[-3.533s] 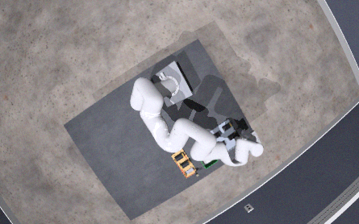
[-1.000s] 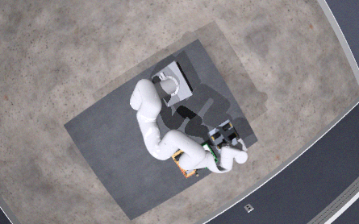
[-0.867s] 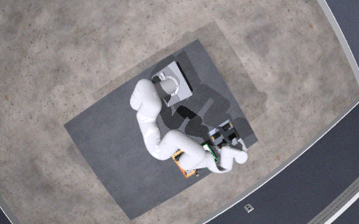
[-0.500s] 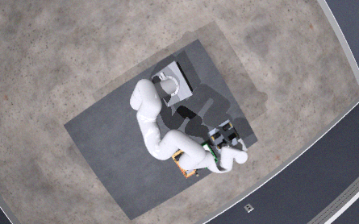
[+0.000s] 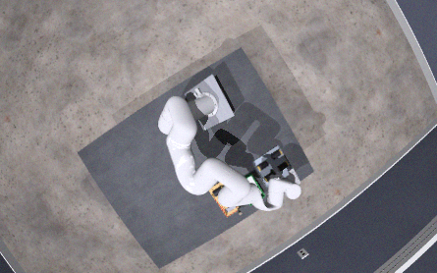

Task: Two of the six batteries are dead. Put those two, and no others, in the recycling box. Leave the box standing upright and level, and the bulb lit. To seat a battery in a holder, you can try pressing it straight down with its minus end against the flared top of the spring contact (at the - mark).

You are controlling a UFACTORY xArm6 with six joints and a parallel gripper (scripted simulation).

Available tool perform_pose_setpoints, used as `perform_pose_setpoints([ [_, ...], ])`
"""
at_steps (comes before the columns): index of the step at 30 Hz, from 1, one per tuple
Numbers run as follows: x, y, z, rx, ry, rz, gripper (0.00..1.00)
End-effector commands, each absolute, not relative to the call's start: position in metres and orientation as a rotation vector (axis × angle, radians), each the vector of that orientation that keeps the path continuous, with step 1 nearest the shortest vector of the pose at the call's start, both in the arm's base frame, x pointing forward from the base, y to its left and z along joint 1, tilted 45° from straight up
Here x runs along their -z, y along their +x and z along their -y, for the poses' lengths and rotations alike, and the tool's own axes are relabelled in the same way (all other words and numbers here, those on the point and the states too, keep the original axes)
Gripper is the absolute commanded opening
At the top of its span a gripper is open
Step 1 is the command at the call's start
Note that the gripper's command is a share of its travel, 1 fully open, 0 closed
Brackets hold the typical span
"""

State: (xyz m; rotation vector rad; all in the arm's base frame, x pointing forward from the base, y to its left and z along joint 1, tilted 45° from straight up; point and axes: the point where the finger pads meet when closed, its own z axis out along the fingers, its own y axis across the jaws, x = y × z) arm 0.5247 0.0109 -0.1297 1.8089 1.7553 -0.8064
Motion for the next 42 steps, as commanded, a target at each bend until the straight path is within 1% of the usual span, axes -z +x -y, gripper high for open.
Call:
perform_pose_setpoints([
  [1,0.135,0.526,-0.006,0.801,1.808,-1.756,0.51],
  [7,0.150,0.524,0.009,0.801,1.808,-1.756,0.51],
  [30,0.158,0.523,0.017,0.801,1.808,-1.756,0.51],
  [31,0.158,0.523,0.017,0.801,1.808,-1.756,0.28],
  [42,0.158,0.523,0.017,0.801,1.808,-1.756,0.28],
])
